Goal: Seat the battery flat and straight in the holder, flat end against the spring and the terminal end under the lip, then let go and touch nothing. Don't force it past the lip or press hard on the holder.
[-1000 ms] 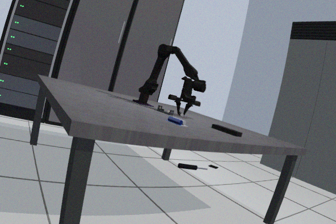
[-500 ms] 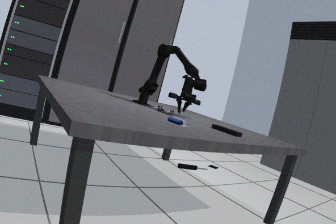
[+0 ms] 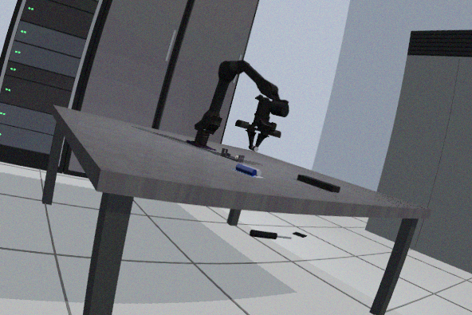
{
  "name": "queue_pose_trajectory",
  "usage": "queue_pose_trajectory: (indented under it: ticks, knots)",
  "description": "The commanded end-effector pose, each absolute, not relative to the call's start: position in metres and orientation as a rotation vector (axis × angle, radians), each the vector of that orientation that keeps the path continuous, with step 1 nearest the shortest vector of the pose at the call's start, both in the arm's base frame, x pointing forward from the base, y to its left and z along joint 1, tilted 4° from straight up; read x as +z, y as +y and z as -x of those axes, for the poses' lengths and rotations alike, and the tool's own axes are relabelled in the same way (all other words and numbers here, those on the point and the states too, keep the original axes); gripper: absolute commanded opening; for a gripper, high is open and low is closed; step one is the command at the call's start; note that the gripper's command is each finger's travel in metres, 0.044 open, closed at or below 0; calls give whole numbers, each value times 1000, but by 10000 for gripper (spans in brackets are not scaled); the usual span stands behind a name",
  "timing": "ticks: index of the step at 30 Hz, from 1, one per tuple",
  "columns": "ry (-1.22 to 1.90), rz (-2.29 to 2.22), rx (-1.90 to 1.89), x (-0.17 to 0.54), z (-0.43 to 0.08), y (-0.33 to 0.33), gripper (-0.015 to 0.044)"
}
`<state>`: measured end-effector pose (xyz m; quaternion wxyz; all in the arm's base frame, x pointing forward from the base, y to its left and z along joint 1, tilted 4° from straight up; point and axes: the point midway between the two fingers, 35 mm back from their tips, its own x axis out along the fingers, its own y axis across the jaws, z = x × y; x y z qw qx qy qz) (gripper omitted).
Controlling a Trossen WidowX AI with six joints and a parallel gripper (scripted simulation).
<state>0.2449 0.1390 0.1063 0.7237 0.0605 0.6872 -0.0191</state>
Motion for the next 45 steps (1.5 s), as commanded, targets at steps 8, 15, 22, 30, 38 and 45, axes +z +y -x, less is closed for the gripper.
queue_pose_trajectory:
  ticks: [8, 15, 22, 30, 38, 45]
  knots:
    - [1496, 110, 185, 120, -264, 82, 61]
    - [1474, 268, 320, 126, -268, 47, 61]
    - [1468, 301, 344, 127, -268, 41, 61]
    - [1556, 317, 337, 113, -267, 42, 61]
    - [1680, 336, 321, 94, -266, 42, 61]
    - [1728, 336, 319, 87, -265, 41, 61]
